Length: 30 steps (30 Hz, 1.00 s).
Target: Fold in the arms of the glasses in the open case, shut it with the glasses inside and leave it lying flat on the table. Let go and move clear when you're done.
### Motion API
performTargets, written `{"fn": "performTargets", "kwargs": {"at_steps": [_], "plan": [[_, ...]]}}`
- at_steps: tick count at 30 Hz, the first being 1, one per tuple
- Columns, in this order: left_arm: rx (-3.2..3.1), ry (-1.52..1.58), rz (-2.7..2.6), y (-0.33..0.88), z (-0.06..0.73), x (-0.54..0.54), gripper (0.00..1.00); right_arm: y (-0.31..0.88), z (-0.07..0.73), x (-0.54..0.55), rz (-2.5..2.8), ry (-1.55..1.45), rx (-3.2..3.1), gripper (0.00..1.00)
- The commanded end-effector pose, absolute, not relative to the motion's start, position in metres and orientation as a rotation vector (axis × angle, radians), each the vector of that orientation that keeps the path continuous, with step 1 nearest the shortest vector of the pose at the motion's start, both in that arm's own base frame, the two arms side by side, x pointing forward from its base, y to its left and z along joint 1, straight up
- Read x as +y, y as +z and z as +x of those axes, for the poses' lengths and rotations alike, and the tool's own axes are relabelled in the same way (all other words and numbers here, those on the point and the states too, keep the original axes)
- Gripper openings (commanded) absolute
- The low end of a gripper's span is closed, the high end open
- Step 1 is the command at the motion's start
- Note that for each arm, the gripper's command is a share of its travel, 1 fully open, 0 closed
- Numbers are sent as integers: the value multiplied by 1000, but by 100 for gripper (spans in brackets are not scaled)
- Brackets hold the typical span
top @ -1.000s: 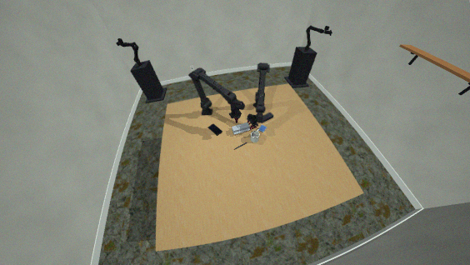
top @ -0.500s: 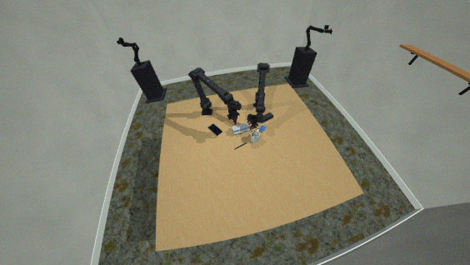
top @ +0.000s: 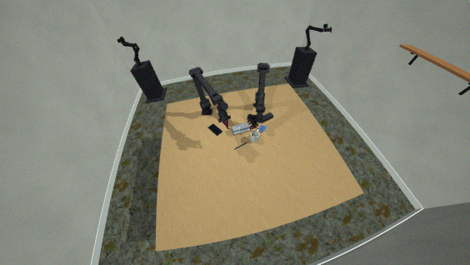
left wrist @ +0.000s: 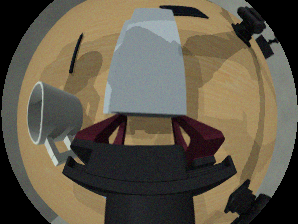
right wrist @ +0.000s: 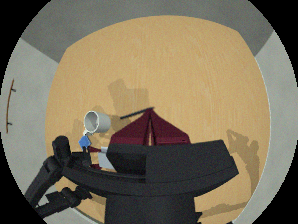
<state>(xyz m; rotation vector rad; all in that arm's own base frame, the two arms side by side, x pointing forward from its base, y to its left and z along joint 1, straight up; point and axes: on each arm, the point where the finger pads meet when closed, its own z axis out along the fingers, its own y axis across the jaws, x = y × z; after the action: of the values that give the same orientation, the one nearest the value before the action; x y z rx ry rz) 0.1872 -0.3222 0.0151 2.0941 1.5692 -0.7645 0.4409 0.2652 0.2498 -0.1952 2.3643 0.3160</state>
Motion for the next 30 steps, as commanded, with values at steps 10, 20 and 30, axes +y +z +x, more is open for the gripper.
{"fn": "performTargets", "kwargs": {"at_steps": [10, 20, 30], "plan": [[1581, -743, 2050, 24, 199, -325, 57, 388, 518, 171, -110, 290, 1956, 0], [1581, -743, 2050, 24, 199, -325, 57, 458, 526, 99, -62, 189, 1733, 0], [1581, -743, 2050, 24, 199, -325, 57, 509, 530, 29, -43, 50, 1569, 0]]}}
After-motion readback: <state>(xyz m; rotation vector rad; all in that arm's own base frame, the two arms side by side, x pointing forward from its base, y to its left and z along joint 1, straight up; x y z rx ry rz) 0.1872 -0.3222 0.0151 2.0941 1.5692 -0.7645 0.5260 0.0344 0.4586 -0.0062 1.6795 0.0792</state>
